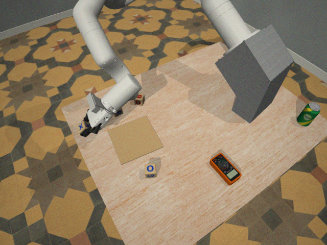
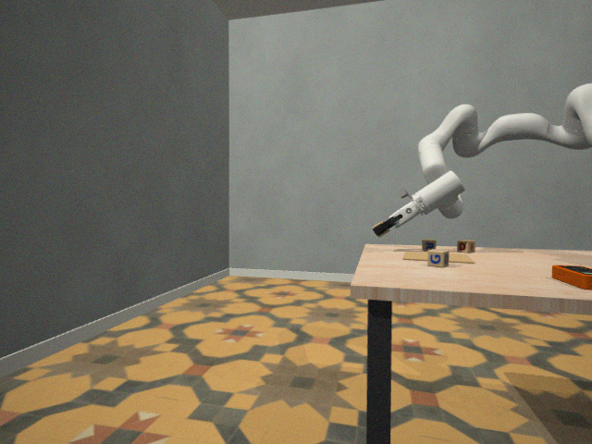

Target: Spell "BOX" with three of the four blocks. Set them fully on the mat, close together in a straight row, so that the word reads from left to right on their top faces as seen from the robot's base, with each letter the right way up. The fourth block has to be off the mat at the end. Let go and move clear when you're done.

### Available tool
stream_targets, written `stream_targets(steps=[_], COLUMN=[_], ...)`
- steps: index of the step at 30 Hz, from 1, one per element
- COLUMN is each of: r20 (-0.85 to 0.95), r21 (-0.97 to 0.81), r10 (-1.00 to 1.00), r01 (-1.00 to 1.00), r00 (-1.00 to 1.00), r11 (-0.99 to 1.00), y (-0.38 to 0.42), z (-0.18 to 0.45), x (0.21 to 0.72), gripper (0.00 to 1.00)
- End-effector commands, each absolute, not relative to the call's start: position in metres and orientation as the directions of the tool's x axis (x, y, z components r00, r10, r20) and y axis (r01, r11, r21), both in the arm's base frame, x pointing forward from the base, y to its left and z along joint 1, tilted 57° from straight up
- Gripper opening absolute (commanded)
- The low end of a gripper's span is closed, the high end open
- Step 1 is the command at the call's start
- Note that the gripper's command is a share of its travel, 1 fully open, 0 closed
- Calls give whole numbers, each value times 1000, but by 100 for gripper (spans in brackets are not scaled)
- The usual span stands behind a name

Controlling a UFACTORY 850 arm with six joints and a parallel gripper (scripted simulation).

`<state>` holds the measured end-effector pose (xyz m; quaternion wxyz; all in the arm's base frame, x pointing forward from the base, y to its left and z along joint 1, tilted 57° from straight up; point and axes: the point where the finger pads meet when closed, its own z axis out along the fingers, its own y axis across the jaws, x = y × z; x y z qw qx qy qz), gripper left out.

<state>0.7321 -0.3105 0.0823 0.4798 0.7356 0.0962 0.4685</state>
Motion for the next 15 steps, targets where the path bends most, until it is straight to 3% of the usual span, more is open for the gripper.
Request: stream_targets(steps=[1,15], r20=[600,600], r21=[797,797], r10=[617,618], r01=[-310,-310], r00=[509,509], r11=[-519,-519], y=[-311,-325], z=[84,75], x=[733,733], gripper=[44,44])
